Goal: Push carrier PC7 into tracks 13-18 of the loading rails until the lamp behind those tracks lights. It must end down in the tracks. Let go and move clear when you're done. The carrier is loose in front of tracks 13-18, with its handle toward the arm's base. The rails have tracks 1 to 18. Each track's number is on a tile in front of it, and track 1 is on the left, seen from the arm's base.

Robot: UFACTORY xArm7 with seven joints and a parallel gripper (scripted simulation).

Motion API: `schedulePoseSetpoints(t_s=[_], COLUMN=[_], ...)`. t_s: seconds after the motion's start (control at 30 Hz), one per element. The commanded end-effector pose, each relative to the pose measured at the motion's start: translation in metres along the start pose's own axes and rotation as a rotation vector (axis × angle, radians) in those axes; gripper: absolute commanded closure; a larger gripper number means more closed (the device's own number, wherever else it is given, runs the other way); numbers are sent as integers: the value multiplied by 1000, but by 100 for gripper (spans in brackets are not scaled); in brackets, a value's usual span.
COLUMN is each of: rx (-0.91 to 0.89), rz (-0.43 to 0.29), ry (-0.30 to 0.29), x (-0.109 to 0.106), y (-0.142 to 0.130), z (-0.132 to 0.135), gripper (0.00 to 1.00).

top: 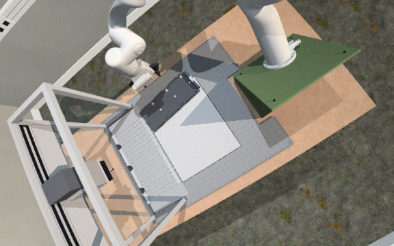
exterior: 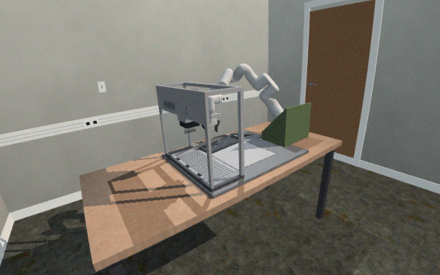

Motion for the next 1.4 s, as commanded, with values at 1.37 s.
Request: schedulePoseSetpoints(t_s=[1.37], rx=[-1], rz=[-1], ry=[-5], x=[42], y=[0], z=[2], gripper=[0])
Point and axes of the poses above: the point where the finger pads meet when closed, its own x axis out along the fingers, its own z axis across the jaws, y = z × x, the point moved 6 cm from there along -x, back along the fingers, and after that the axes turned 11 degrees about -x, right-handed, at the moved point
